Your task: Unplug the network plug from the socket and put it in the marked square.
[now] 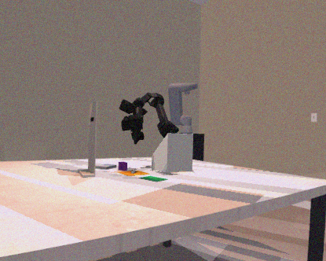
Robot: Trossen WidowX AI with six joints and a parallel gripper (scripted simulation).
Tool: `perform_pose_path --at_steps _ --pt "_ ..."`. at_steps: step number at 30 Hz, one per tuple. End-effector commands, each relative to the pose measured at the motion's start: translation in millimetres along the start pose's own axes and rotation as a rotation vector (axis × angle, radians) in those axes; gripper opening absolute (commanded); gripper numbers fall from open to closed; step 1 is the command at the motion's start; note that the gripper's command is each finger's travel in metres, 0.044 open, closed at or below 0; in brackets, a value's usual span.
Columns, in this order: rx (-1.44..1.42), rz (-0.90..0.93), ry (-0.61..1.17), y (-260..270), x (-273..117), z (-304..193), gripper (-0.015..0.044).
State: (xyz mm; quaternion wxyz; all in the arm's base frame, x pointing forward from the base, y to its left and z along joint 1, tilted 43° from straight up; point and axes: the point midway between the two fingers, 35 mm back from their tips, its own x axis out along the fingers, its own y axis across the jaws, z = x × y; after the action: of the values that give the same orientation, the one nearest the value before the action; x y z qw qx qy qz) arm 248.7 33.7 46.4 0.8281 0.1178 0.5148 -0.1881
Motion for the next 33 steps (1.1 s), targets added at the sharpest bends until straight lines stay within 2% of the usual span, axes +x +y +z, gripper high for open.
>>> perform_pose_path --at_steps 1,19,30,33 --pt "0.006 0.004 -0.007 9.8 -12.7 2.2 0.0156" --pt "0.007 0.007 -0.016 38.6 -65.4 -1.7 0.0156" --pt "0.007 0.007 -0.016 38.6 -65.4 -1.7 0.0440" --pt "0.007 0.007 -0.016 38.6 -65.4 -1.7 0.0440"
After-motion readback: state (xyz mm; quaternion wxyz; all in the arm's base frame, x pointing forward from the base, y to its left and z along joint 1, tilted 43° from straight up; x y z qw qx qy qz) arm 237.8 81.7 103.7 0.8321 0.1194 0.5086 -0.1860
